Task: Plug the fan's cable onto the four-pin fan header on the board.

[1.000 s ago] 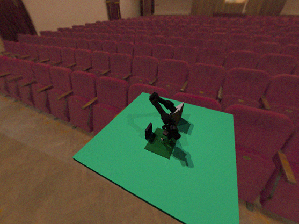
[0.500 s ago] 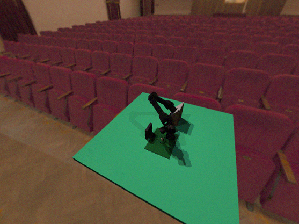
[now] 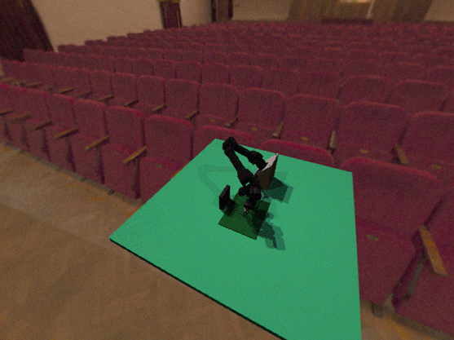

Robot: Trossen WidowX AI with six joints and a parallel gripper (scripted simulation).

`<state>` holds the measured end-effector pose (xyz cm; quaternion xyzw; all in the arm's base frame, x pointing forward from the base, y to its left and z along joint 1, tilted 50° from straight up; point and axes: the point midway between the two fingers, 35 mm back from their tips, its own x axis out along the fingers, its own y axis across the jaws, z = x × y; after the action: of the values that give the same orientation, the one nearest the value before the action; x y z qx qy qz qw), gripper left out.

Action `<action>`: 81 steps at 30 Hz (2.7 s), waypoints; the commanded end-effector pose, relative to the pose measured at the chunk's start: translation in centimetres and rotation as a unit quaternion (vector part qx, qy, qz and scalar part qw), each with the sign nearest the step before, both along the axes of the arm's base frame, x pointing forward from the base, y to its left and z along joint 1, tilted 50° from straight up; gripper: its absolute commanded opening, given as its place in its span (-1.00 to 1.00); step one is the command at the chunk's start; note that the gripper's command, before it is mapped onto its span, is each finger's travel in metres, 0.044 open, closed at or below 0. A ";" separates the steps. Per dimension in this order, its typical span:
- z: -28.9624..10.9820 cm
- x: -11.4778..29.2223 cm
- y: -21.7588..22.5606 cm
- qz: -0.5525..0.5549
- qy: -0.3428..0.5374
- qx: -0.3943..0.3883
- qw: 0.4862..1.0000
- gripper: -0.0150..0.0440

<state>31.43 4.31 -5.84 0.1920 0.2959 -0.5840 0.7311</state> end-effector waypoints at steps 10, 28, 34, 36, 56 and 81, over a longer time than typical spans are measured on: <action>1.2 0.2 -1.2 -0.153 -0.175 0.031 0.972 -0.49; 2.7 0.4 -2.6 -0.341 -0.389 0.071 0.853 -0.49; 2.9 0.4 -2.9 -0.365 -0.417 0.076 0.829 -0.49; 2.9 0.4 -2.9 -0.365 -0.417 0.076 0.829 -0.49; 2.9 1.0 -2.4 -0.367 -0.419 0.076 0.827 -0.49; 1.4 1.3 -4.1 -0.365 -0.417 0.075 0.829 -0.49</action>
<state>32.68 0.26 -4.44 0.5666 -0.0847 -0.6496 0.4998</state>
